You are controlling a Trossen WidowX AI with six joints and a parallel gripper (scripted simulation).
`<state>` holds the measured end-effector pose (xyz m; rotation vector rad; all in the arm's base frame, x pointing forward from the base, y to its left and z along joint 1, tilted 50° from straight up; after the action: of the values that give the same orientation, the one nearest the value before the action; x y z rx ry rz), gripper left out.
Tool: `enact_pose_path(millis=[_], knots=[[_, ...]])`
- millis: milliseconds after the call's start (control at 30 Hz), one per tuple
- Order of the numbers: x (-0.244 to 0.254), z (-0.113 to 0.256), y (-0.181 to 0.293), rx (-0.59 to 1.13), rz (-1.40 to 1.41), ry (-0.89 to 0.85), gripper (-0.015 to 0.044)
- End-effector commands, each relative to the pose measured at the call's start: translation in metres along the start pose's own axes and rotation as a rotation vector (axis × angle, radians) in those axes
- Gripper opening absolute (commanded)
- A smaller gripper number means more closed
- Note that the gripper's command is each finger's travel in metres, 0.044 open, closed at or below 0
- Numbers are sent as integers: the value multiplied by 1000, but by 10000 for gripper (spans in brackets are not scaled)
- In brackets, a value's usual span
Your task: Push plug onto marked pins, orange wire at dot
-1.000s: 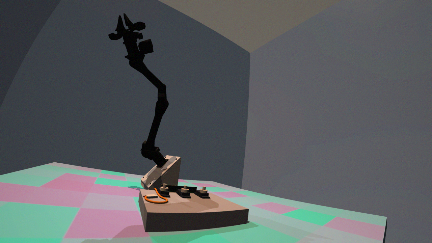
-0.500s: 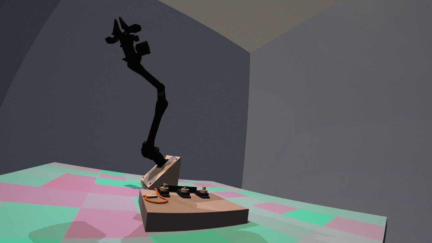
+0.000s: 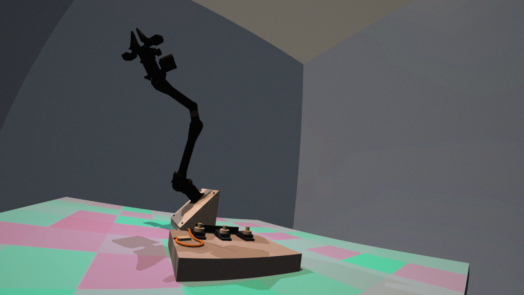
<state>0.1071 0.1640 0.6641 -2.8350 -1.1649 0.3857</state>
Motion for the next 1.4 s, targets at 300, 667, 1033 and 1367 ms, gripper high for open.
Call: enact_pose_path(millis=[300,667,1033,1367], knots=[[-41,9,-5,12,-65,80,115],[-62,15,-5,19,-105,117,115],[-78,20,-3,31,-134,145,115],[-107,30,4,56,-193,201,115]])
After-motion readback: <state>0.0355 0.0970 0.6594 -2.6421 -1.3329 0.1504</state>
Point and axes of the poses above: the point midway between the two fingers, 35 mm back from their tips, its own z axis back along the fingers, its own x axis across the jaws, y = z × x, the point moved 6 cm from there along z, back along the fingers, and after that the axes turned 7 degrees about -z, right-handed, at the moved point
